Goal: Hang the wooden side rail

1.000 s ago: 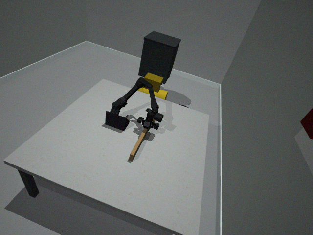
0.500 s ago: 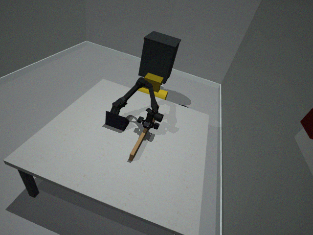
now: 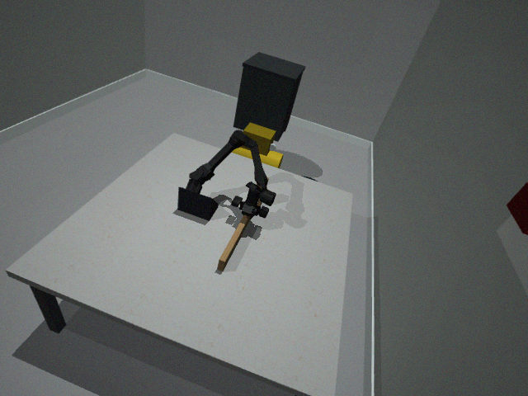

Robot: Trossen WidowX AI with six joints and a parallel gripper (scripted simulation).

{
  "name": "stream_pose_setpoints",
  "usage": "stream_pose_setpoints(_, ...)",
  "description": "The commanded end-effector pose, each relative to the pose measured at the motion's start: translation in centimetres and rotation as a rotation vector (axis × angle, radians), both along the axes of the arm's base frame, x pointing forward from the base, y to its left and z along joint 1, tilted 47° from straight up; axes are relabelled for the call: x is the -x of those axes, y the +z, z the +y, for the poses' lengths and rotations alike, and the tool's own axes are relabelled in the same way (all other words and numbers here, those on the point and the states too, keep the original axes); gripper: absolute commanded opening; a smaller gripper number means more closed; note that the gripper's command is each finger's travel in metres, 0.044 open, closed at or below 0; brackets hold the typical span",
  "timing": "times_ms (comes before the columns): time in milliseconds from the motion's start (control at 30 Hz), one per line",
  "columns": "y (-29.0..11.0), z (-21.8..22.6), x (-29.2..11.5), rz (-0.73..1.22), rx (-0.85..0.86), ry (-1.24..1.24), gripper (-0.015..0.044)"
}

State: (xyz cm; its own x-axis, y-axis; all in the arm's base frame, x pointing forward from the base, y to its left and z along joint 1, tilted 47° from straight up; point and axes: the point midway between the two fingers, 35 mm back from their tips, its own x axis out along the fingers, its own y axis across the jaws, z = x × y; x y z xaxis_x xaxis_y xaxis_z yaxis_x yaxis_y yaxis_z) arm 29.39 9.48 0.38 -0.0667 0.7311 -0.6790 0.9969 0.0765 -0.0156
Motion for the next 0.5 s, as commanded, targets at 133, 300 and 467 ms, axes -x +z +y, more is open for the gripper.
stream_pose_setpoints(133, 0.49, -0.48, -0.35, -0.013, 0.004, -0.011, 0.0000)
stream_pose_setpoints(300, 0.55, -0.54, -0.35, -0.013, 0.004, -0.011, 0.0000)
stream_pose_setpoints(467, 0.61, -0.60, -0.36, -0.013, 0.004, -0.011, 0.0000)
